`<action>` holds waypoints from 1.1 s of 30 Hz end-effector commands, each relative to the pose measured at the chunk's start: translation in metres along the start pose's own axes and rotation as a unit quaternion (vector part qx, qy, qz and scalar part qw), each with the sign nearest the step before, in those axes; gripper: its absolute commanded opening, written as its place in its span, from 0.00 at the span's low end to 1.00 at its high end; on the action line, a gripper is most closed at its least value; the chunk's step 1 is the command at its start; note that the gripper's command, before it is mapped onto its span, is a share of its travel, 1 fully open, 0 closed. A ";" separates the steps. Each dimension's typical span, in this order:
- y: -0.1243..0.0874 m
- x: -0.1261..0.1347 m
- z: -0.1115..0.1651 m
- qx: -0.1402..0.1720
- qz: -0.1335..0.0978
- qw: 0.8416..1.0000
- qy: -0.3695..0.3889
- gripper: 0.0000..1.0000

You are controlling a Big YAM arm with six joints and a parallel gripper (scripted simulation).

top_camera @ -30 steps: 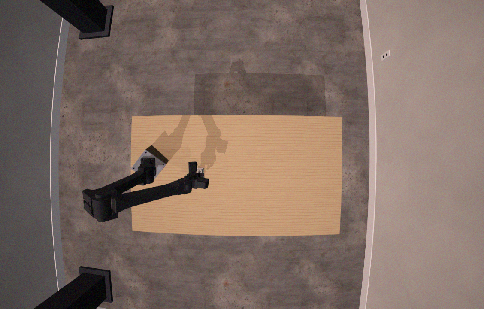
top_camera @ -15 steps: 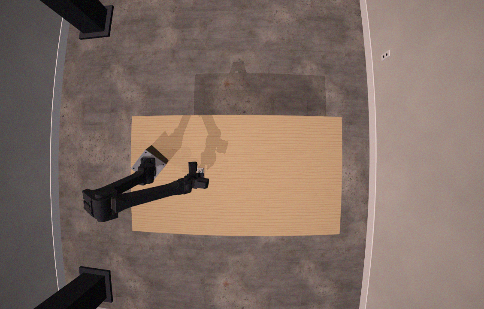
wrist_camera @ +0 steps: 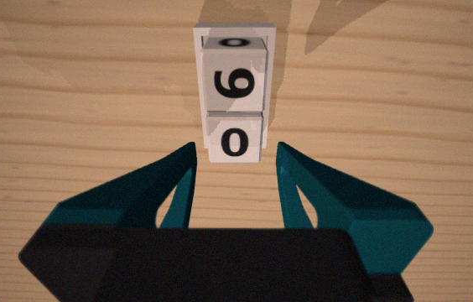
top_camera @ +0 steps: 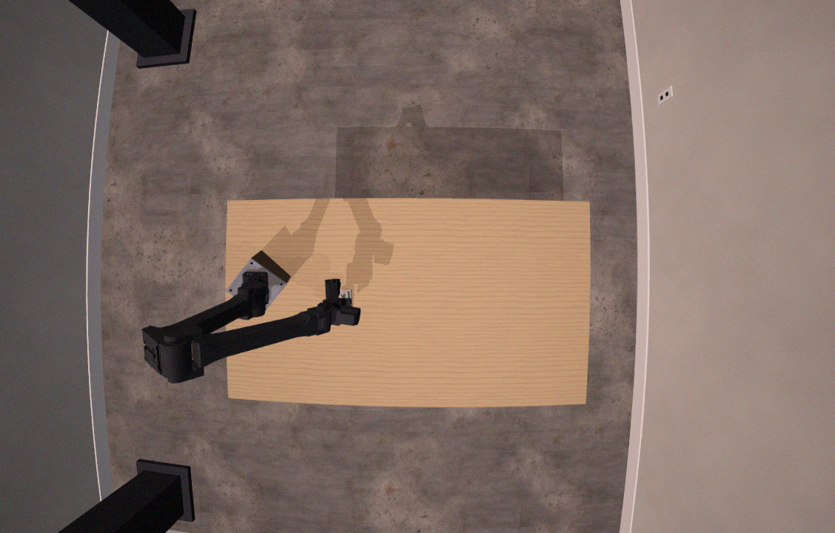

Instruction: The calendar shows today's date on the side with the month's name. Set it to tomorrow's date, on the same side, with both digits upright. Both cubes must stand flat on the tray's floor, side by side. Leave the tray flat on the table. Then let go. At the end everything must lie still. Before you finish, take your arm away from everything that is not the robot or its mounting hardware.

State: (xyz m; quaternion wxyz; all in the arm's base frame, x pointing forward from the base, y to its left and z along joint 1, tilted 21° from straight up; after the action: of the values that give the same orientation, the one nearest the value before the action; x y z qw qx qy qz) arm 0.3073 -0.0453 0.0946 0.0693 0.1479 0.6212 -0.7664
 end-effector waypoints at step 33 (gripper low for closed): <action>-0.004 -0.006 0.003 -0.001 0.014 1.000 -0.002 0.47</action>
State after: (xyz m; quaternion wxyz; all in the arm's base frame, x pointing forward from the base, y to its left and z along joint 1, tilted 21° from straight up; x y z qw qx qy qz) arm 0.3060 -0.0452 0.0934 0.0685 0.1467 0.6214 -0.7666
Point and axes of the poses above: the point where the finger pads meet when closed, its own y axis out along the fingers, its own x axis across the jaws, z = x × y, the point moved 6 cm from there along -y, back along the fingers, and after that the axes turned 12 degrees about y, right-handed, at the moved point
